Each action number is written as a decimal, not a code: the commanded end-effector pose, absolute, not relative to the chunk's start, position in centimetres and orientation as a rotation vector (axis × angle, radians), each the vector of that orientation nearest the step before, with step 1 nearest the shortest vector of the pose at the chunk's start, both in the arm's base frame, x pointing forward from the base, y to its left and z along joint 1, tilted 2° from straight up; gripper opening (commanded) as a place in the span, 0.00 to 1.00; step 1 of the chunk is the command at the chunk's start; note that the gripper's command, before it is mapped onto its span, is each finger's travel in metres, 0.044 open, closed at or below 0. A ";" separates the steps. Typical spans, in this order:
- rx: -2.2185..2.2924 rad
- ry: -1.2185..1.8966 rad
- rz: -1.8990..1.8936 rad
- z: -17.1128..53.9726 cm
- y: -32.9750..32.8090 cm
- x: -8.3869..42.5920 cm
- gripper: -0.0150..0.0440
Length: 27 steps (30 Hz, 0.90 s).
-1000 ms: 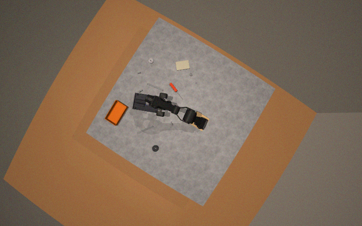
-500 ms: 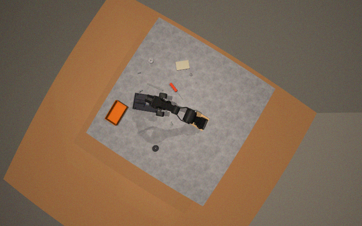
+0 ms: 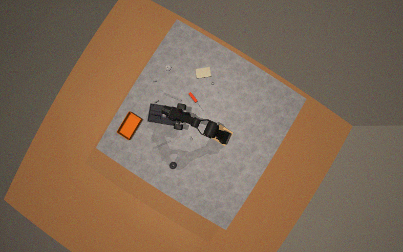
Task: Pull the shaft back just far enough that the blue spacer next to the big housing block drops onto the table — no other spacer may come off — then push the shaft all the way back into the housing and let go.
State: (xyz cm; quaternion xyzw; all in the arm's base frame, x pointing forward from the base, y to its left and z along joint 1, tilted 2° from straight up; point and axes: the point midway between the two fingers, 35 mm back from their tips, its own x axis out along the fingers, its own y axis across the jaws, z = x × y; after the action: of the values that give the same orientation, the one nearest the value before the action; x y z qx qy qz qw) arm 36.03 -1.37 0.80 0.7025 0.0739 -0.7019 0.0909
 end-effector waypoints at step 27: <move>2.096 0.222 -2.085 0.8 -1.4 35.8 0.25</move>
State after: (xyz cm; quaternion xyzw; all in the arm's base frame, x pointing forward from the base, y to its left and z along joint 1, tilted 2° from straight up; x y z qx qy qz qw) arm 35.81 -1.42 0.80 0.7031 0.0734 -0.7015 0.0901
